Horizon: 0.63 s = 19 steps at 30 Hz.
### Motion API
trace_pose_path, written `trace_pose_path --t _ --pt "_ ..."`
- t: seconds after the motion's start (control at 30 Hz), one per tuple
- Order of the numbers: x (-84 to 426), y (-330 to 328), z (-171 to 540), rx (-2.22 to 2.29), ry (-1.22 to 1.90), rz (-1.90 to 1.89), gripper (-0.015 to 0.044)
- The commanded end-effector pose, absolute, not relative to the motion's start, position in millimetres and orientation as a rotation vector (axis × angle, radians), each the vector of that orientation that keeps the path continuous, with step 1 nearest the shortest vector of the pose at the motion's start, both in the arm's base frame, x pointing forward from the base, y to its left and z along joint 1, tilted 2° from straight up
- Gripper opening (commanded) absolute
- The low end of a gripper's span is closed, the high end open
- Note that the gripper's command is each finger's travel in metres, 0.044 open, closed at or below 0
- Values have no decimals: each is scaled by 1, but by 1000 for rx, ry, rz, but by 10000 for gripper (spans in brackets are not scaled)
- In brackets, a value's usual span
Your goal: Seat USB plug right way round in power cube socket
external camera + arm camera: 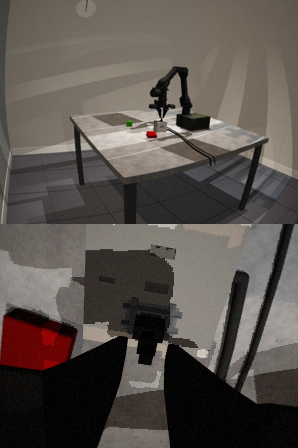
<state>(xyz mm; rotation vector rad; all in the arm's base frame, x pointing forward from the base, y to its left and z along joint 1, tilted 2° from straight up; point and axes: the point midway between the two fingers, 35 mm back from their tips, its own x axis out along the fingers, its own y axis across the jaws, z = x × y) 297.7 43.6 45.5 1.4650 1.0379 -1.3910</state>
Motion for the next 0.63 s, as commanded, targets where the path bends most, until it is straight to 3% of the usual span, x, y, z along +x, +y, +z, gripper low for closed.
trace_pose_path --t 0.0,0.6 --pt "298 44 45 1464 1038 -1392 95" --pt "298 44 57 1465 1038 -1391 95"
